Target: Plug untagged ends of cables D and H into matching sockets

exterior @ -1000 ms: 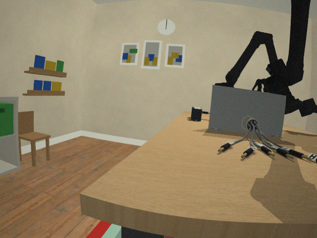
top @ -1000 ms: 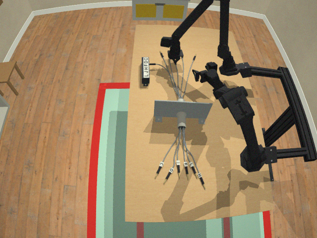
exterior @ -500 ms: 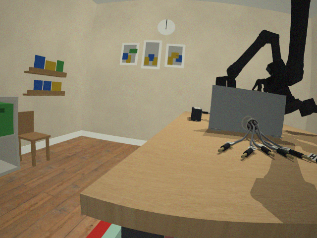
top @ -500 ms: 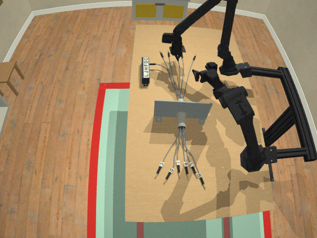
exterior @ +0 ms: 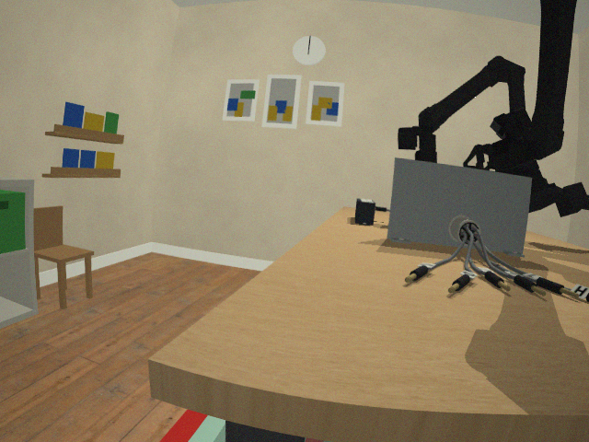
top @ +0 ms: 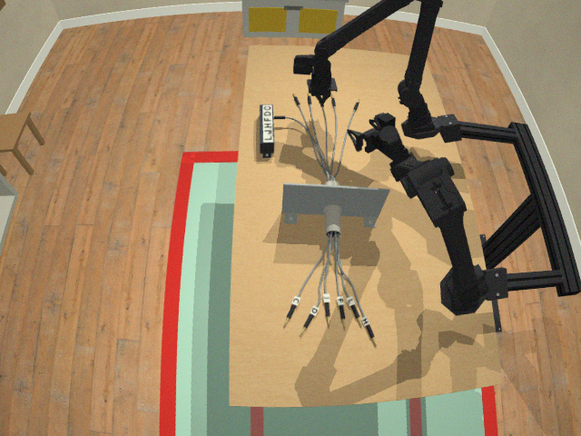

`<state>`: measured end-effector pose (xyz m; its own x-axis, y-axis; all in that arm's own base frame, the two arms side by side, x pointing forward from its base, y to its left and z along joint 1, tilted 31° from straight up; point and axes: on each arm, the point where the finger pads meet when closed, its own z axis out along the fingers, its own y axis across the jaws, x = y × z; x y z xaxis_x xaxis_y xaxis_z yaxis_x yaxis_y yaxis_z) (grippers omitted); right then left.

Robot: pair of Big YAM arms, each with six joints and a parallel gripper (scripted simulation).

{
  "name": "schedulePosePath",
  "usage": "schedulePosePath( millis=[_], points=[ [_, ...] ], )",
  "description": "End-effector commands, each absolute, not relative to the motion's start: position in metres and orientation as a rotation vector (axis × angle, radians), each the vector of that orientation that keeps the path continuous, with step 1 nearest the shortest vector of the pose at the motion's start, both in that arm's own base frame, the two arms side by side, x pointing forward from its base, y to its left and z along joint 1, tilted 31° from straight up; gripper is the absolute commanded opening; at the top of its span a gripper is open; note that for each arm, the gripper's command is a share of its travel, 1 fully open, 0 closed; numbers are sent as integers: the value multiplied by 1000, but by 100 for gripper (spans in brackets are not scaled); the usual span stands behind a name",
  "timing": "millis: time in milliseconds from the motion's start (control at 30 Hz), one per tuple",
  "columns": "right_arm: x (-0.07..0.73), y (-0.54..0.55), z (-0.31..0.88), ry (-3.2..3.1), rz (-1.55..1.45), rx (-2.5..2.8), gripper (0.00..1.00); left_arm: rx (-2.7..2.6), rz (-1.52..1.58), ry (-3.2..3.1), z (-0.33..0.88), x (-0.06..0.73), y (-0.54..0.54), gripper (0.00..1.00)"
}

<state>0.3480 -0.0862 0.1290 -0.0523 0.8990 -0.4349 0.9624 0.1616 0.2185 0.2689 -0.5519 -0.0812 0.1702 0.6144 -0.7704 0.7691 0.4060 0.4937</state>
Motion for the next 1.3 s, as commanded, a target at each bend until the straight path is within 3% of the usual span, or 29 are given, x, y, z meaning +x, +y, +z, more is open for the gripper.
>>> schedulePosePath(
  millis=[0,633,1267],
  points=[
    [395,-57,119,1944,-133,1773,5,1154,-175,1510,-78,265,-574,100],
    [447,-4,65,2081,-203,1654,5,884,26,1538,-70,286,-549,100],
    [436,5,66,2598,-391,742,5,893,31,1542,-66,285,-545,100]
  ],
)
